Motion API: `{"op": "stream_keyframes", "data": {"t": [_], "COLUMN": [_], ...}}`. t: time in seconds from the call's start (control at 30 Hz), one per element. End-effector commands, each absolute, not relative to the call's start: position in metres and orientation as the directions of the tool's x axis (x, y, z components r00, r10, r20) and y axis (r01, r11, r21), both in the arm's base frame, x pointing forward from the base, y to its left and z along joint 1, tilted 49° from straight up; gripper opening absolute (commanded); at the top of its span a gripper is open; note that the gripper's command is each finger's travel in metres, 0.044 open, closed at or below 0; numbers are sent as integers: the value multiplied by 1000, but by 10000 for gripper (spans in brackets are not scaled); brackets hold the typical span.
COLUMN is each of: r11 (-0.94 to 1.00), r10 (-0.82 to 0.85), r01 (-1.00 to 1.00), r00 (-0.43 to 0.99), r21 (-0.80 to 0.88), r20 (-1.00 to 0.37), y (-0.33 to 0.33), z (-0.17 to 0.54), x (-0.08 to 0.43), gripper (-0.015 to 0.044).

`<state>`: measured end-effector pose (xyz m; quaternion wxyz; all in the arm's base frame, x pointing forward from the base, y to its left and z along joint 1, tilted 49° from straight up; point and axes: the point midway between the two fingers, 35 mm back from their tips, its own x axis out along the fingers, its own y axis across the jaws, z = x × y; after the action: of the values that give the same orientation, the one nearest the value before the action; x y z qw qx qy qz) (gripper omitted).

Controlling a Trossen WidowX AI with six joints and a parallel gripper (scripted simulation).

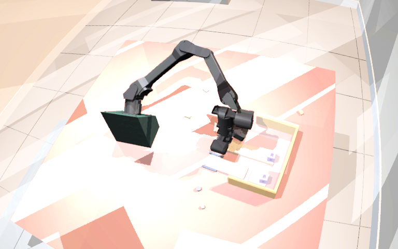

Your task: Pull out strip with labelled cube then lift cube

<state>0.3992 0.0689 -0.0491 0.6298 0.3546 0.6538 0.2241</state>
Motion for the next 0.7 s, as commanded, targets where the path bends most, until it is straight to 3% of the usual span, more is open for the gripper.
{"op": "stream_keyframes", "data": {"t": [0.0,0.67], "r11": [643,643], "r10": [750,750], "r01": [185,185], "r00": [44,44], "r21": [743,743], "r20": [-660,-660], "y": [71,73], "z": [-50,-51], "x": [399,400], "gripper": [0,0]}}
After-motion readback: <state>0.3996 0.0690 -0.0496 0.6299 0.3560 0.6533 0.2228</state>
